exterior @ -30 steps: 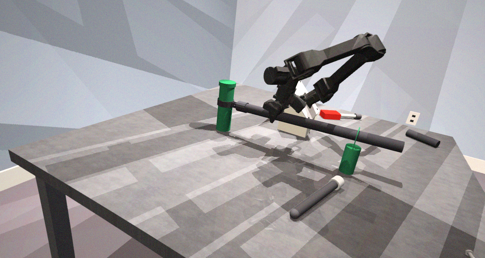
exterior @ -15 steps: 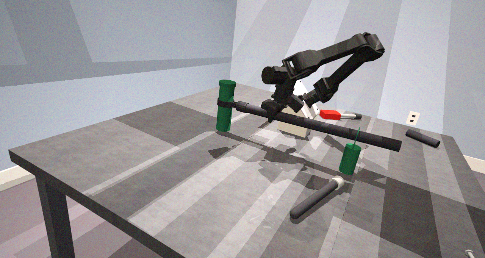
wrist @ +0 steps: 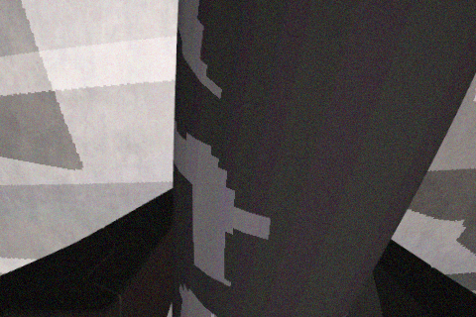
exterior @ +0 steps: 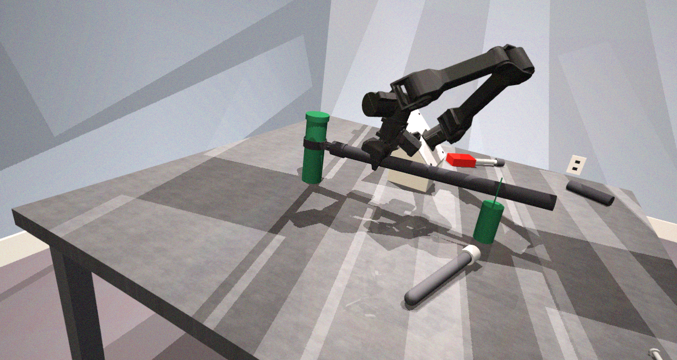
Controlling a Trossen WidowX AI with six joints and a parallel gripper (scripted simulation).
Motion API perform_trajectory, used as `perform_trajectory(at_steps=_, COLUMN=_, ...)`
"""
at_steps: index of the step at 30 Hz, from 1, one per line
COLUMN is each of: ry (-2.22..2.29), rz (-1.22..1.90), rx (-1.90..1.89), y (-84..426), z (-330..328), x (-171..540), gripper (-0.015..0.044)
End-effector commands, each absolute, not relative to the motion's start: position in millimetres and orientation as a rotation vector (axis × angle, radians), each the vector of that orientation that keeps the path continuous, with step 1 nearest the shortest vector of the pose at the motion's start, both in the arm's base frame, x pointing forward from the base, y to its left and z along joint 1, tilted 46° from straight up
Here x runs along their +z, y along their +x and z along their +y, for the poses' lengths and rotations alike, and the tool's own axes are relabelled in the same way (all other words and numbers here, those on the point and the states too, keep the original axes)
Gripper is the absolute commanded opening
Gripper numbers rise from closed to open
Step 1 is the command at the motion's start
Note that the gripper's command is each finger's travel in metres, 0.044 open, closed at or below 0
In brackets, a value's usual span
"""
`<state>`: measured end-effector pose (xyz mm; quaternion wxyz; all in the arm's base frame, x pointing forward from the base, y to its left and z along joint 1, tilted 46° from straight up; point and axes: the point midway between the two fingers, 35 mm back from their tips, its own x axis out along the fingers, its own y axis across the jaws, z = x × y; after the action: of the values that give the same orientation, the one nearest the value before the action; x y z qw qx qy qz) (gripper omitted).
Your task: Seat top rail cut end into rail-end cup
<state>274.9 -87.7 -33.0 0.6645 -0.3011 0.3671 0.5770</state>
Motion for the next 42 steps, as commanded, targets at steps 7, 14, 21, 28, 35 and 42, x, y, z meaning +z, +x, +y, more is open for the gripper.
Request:
perform_trajectory(at_steps=7, ry=-0.68, rz=0.828, rx=1.304, y=274.8, z=-88.6, x=-34.0, gripper=0.0)
perform_trajectory(at_steps=14, ry=-0.68, rz=0.828, rx=1.304, y=274.8, z=-88.6, x=-34.0, gripper=0.0052)
perform_trajectory(at_steps=21, ry=-0.68, rz=0.828, rx=1.304, y=274.8, z=-88.6, x=-34.0, gripper=0.0236)
perform_trajectory(at_steps=28, ry=-0.68, rz=0.828, rx=1.304, y=275.3, z=-90.4, x=-10.1, gripper=0.042)
perform_trajectory(at_steps=35, ry=-0.679, rz=0.829, rx=1.305, y=273.4, z=-91.1, x=22.1, gripper=0.044)
perform_trajectory(at_steps=42, ry=-0.681, rz=0.828, rx=1.297, y=272.6, z=-104.3, x=37.5, gripper=0.044)
